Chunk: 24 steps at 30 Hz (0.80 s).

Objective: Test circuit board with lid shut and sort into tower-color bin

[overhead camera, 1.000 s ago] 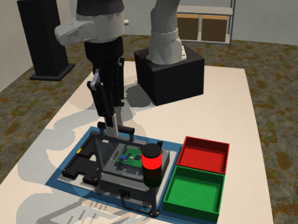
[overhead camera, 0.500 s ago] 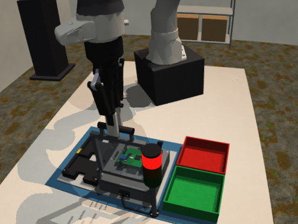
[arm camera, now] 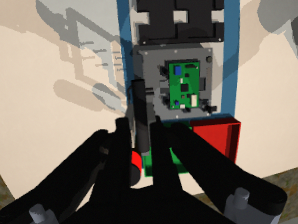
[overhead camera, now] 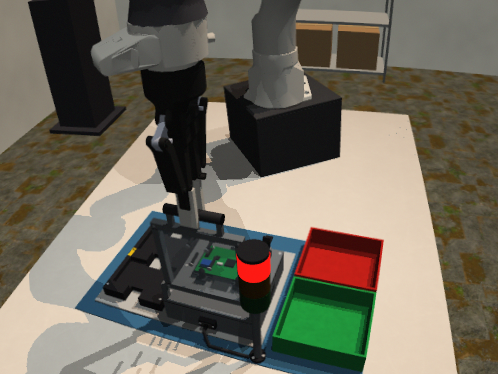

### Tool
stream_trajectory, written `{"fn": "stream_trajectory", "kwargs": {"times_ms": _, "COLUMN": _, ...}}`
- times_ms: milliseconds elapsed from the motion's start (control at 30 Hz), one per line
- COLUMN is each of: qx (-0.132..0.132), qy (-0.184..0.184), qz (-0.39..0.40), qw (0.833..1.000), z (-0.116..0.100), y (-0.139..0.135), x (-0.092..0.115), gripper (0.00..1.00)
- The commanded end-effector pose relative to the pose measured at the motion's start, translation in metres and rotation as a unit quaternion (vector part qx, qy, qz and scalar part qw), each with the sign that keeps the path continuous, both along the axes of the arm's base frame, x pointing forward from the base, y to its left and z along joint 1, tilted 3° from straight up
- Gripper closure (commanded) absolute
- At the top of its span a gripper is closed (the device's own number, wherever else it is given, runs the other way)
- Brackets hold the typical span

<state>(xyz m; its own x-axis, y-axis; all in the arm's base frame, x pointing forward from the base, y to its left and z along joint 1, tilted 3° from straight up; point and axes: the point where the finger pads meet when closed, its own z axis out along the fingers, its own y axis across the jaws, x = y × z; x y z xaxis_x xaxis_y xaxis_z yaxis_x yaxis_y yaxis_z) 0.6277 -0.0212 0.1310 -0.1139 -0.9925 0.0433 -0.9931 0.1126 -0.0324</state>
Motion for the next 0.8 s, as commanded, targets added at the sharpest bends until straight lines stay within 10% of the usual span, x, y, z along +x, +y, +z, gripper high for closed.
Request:
{"fn": "stream_trajectory", "kwargs": {"times_ms": 0, "qx": 0.001, "qy": -0.001, "qz": 0.000, "qw": 1.000, "z": 0.001, "y": 0.003, "x": 0.000, "gripper": 1.00}}
{"fn": "stream_trajectory", "kwargs": {"times_ms": 767, "qx": 0.001, "qy": -0.001, "qz": 0.000, "qw": 1.000, "z": 0.001, "y": 0.001, "x": 0.013, "gripper": 1.00}}
